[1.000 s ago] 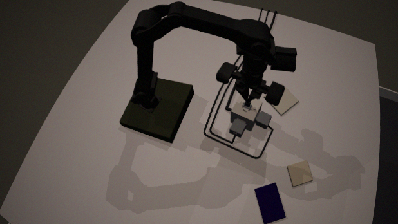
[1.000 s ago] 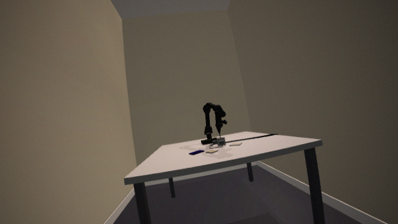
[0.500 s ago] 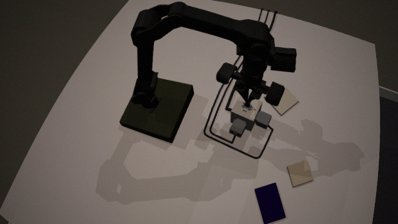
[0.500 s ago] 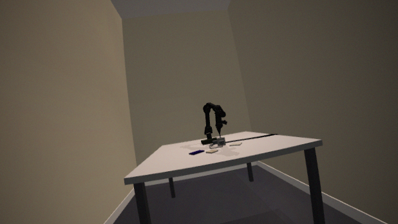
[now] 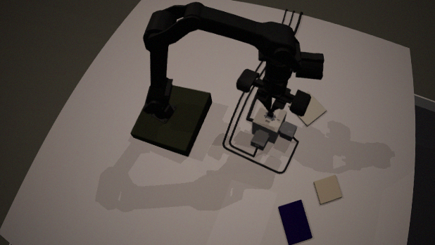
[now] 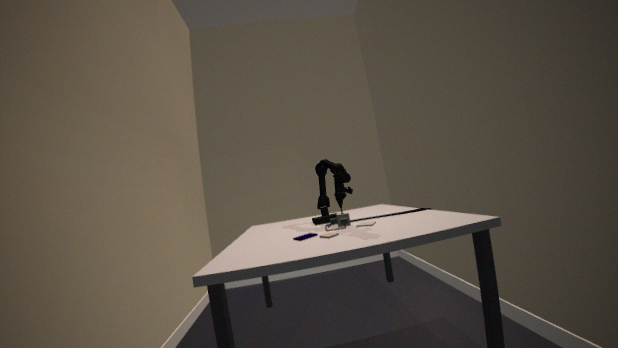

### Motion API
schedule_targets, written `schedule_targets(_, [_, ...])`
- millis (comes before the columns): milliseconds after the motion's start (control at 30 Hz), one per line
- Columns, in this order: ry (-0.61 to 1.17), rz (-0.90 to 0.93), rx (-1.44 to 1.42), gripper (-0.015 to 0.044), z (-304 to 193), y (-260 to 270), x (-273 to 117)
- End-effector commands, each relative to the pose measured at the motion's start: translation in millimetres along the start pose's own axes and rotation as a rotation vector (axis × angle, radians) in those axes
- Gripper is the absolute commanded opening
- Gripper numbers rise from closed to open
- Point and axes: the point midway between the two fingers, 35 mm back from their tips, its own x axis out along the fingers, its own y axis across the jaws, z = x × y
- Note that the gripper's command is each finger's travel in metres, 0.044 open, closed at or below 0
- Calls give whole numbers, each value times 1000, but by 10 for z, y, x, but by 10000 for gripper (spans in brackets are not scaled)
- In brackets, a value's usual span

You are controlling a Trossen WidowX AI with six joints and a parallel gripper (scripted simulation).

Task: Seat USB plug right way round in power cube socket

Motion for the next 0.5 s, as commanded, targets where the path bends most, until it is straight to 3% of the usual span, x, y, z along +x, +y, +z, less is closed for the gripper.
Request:
schedule_targets(0, [5, 1, -3, 0, -7, 3, 18])
schedule_targets(467, [5, 1, -3, 0, -5, 3, 35])
